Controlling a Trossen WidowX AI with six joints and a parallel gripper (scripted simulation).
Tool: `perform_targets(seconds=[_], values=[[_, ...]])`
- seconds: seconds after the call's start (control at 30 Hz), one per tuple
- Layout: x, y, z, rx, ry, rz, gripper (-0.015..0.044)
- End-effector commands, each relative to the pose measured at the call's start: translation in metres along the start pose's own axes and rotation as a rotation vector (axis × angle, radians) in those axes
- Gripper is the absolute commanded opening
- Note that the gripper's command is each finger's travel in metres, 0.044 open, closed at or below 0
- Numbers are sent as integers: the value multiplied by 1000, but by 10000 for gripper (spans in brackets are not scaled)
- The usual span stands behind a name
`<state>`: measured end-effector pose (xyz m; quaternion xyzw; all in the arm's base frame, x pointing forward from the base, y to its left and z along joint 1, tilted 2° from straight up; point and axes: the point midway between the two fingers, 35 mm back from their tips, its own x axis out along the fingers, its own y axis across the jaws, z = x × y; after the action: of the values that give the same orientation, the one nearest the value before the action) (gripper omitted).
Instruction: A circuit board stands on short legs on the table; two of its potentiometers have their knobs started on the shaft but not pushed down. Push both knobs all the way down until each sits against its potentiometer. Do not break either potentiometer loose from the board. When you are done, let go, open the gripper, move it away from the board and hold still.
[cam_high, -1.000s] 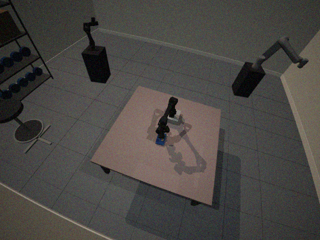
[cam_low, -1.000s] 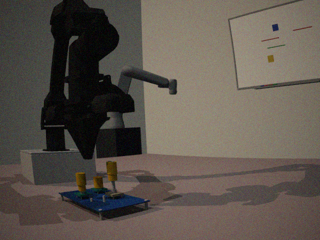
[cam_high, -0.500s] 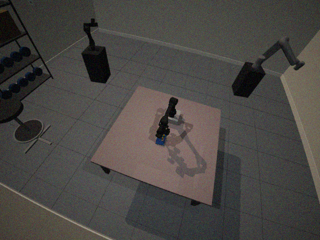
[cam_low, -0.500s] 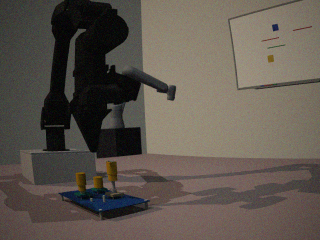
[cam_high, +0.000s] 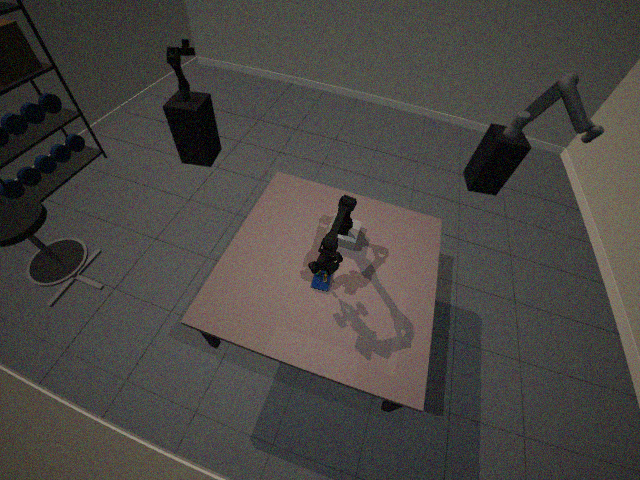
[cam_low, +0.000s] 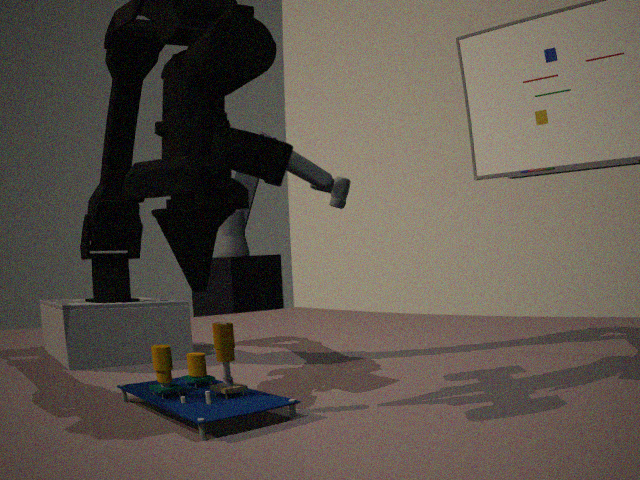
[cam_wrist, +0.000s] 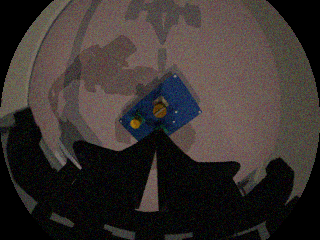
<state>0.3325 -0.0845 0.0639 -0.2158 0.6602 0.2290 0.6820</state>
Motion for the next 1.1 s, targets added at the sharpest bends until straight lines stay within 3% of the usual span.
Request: perform_targets(seconds=[0.0, 0.6, 1.07], values=[[-4, -1, 5, 143, 2, -3, 0], [-17, 2, 18, 765, 11, -4, 0], [3, 2, 18, 788, 11, -4, 0]])
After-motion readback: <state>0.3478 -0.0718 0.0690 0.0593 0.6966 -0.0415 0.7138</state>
